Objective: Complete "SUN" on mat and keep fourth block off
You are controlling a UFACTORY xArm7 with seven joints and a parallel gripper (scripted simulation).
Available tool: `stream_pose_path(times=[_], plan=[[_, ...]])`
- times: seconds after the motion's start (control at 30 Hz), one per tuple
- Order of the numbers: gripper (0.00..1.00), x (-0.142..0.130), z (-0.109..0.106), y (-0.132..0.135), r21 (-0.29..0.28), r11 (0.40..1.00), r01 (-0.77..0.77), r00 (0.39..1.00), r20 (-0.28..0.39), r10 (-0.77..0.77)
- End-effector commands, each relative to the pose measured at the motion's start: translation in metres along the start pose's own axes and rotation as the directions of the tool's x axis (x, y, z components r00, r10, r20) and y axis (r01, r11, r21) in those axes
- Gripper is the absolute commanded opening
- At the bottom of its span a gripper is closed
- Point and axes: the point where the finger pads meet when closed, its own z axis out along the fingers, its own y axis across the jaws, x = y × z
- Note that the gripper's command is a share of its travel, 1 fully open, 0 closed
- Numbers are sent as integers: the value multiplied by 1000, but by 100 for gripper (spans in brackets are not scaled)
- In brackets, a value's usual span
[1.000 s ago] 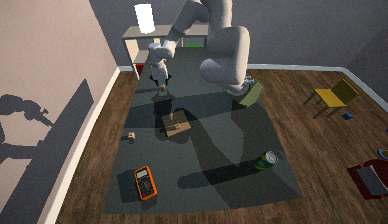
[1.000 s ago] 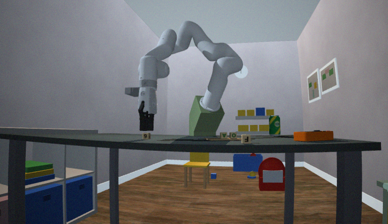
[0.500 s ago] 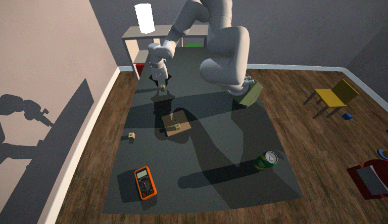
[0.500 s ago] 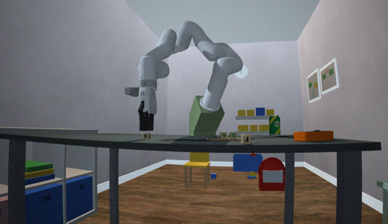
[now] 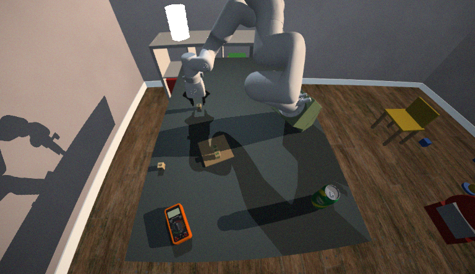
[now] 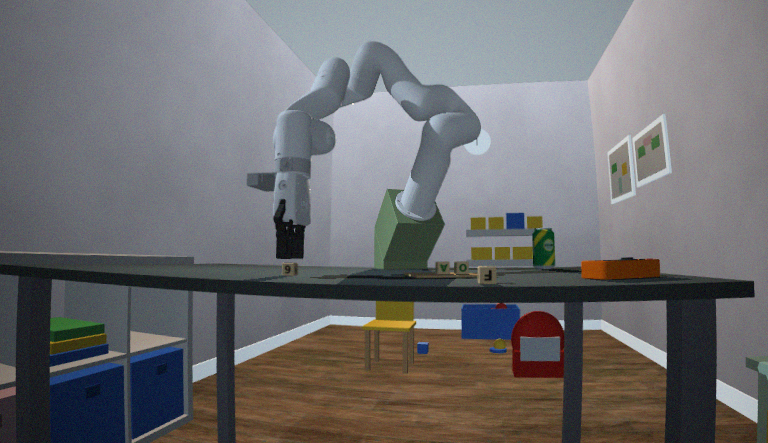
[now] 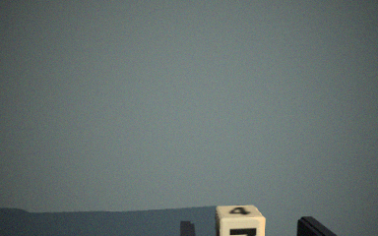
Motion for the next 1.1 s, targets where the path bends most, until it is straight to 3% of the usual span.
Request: stream_pose_path(times=[0.0,0.5,1.07], plan=[[64,1,-1,-1,2,1000,0,1000,-3,0],[64,1,2,-1,2,1000,0,1000,-3,0],[64,1,26,-1,2,1000,0,1000,-3,0]])
